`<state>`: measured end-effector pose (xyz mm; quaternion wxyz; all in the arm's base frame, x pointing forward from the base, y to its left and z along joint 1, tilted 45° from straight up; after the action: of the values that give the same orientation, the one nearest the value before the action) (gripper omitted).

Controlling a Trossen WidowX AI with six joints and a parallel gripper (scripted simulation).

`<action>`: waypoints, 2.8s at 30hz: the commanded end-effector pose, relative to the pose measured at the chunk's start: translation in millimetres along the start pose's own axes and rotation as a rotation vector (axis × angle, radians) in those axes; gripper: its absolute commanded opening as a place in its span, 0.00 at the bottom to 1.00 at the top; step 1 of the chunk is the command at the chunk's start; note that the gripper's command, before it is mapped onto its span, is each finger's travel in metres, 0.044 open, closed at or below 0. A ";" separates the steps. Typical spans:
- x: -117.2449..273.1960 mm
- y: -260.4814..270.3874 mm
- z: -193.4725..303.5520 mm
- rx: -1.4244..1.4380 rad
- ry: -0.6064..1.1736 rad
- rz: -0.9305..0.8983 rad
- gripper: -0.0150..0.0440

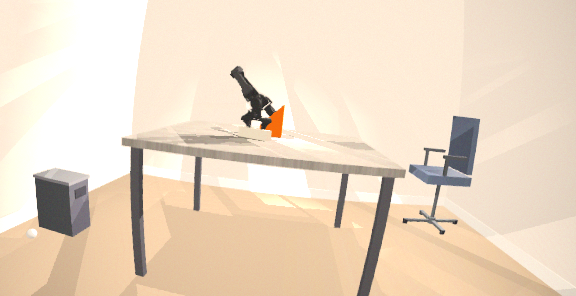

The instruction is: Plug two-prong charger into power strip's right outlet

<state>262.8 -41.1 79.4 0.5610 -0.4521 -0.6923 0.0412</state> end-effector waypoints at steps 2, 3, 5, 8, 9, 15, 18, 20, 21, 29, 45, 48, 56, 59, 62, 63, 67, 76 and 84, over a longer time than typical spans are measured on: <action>-1.1 -0.7 3.8 -0.002 -0.003 0.008 1.00; -1.1 -0.7 4.1 -0.003 -0.004 0.008 1.00; -1.2 -0.7 4.4 -0.003 -0.004 0.008 1.00; -1.2 -0.7 4.7 -0.003 -0.004 0.008 1.00; -1.2 -0.7 5.1 -0.003 -0.004 0.008 1.00; -1.5 -0.7 11.9 -0.003 -0.004 0.008 1.00; -1.7 -0.7 16.1 -0.002 -0.003 0.008 1.00; -1.8 -0.7 18.9 -0.002 -0.003 0.008 1.00; -1.9 -0.8 20.3 -0.002 -0.003 0.008 1.00; -2.6 -1.3 31.5 -0.002 -0.002 0.007 1.00; -4.3 -3.7 53.7 -0.001 -0.002 0.008 1.00; -4.7 -4.4 57.9 -0.001 -0.002 0.008 1.00; 6.7 -3.3 64.9 0.011 -0.104 0.008 1.00; 28.8 -2.9 79.6 0.021 -0.313 -0.005 1.00; 48.0 -5.5 95.9 0.012 -0.515 -0.034 1.00; 52.4 -6.6 100.3 0.007 -0.566 -0.044 1.00; 55.8 -7.6 103.8 0.002 -0.606 -0.053 1.00; 55.8 -7.6 103.8 0.002 -0.606 -0.053 1.00; 55.8 -7.6 103.8 0.002 -0.606 -0.053 1.00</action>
<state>176.6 39.0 87.0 0.3330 -0.3986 -0.8394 0.1600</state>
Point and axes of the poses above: the point midway between the two fingers, 35 mm back from their tips, its own x axis back along the fingers, its own y axis across the jaws, z = x × y, the point moved 10 cm from there along x, back along the fingers, and after that the axes turned 6 degrees about -x, right-handed, at the moved point
